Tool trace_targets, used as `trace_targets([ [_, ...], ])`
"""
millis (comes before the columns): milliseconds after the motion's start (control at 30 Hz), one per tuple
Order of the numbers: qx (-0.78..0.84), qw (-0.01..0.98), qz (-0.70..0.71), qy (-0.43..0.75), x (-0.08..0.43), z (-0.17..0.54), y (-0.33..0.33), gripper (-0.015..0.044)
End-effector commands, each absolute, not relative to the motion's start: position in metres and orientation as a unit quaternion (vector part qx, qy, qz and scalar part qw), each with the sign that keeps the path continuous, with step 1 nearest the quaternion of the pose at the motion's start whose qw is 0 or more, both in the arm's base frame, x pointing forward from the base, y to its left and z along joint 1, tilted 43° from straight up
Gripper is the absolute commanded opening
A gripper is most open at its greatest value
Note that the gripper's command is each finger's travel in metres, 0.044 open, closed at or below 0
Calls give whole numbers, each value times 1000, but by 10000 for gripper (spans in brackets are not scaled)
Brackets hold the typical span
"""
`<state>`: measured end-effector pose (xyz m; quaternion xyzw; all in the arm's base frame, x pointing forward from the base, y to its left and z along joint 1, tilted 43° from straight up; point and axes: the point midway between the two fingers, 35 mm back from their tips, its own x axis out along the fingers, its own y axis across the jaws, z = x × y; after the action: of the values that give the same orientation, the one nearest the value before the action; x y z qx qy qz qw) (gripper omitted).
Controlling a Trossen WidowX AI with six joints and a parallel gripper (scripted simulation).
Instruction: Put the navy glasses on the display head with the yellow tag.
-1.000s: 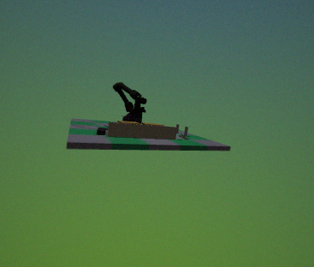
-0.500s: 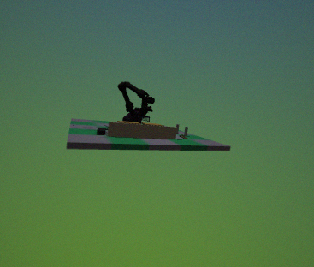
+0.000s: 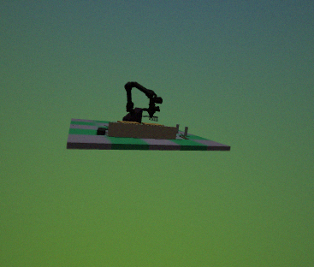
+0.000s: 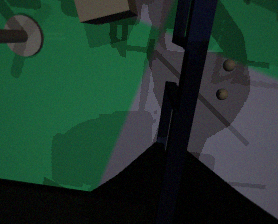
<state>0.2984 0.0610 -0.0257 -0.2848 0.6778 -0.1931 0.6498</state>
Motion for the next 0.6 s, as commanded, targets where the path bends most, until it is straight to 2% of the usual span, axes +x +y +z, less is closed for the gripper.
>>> trace_targets([
  [0,-282,652,-192,677,300,-39,80,0],
  [567,-283,649,-196,678,285,-106,149,0],
])
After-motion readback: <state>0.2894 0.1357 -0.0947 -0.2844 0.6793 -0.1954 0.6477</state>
